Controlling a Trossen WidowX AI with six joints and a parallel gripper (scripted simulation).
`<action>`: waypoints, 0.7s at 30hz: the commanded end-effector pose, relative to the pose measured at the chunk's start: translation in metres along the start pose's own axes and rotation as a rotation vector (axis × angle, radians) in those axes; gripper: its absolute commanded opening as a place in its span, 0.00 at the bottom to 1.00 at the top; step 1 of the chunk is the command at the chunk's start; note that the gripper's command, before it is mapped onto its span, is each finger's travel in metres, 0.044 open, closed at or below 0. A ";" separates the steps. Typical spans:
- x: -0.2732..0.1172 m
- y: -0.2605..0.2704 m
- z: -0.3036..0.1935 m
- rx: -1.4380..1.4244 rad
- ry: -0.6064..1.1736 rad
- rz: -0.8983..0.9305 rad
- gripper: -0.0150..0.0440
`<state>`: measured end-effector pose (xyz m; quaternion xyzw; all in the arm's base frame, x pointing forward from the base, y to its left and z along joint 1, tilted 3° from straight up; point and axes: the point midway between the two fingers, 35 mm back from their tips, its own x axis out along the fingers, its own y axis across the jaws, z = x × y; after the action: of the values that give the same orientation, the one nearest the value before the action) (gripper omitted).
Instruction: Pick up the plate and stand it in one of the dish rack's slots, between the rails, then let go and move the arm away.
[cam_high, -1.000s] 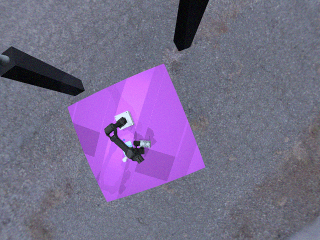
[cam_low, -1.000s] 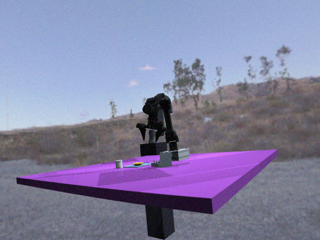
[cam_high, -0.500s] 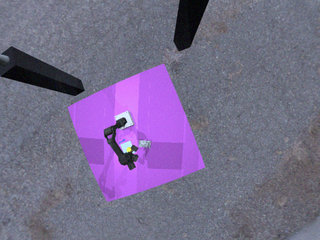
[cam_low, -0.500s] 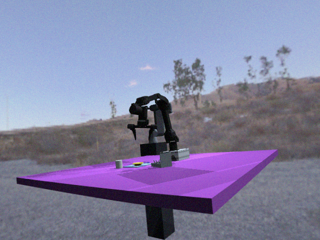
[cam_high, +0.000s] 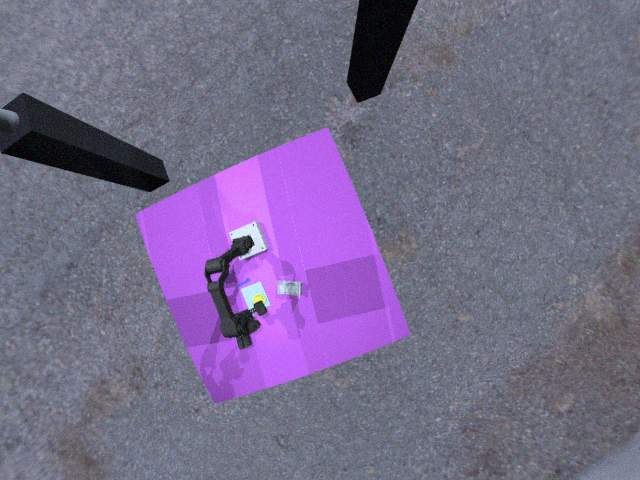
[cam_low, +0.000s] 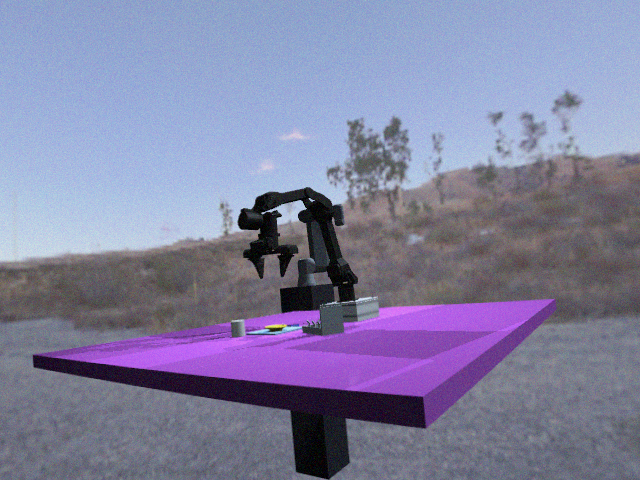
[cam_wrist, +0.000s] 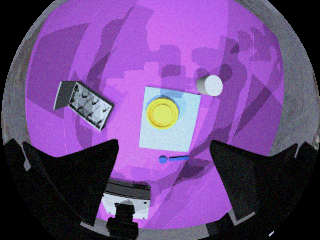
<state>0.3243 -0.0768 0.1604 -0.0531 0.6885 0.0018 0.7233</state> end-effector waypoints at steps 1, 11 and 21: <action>-0.001 -0.009 -0.003 0.087 0.008 0.018 0.93; 0.049 -0.008 0.001 0.087 0.008 0.018 0.93; 0.112 -0.002 -0.009 0.087 0.009 0.018 0.93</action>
<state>0.3212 -0.0868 0.0553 -0.0161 0.6976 -0.0202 0.7161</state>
